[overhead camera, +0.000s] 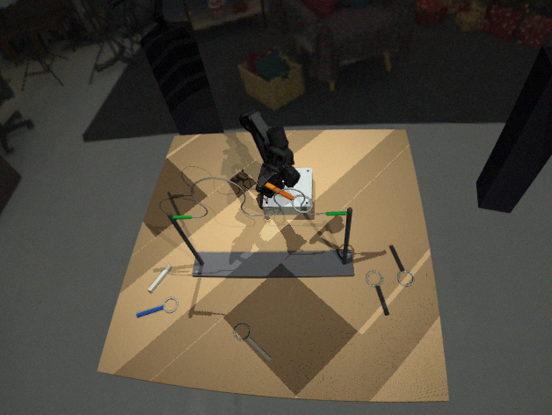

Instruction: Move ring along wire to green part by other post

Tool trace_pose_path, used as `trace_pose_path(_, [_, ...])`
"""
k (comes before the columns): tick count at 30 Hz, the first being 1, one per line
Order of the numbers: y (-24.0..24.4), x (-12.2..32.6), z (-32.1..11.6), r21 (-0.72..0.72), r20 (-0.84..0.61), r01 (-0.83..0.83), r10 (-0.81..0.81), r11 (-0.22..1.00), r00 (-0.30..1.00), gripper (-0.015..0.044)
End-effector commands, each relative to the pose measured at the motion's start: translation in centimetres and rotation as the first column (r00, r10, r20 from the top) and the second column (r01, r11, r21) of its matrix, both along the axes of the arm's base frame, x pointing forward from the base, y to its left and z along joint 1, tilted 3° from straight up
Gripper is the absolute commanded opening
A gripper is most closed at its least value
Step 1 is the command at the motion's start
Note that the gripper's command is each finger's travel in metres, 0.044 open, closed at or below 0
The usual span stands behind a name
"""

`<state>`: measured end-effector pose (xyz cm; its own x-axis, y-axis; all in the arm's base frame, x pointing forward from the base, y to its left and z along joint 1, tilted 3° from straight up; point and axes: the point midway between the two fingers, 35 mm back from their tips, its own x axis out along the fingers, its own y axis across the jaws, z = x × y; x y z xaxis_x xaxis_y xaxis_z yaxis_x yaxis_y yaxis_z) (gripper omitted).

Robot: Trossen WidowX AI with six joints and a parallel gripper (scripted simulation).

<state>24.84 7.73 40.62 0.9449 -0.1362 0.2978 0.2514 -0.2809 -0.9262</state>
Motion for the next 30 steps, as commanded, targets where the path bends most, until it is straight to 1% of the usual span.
trace_pose_path(1, [-0.3,0.1,-0.8,0.033,-0.004,-0.006,0.006,0.999,1.0,-0.015])
trace_pose_path(7, [-0.6,0.3,-2.3,0.118,-0.023,-0.01,0.013,0.993,1.0,-0.015])
trace_pose_path(16, [-0.7,0.5,-5.6,0.304,-0.064,-0.011,0.032,0.953,0.997,-0.015])
trace_pose_path(24, [-0.1,-0.4,-8.0,0.445,-0.111,0.071,-0.024,0.893,0.994,-0.015])
trace_pose_path(30, [0.3,-0.4,-9.4,0.525,-0.135,0.08,-0.01,0.847,0.991,-0.015])
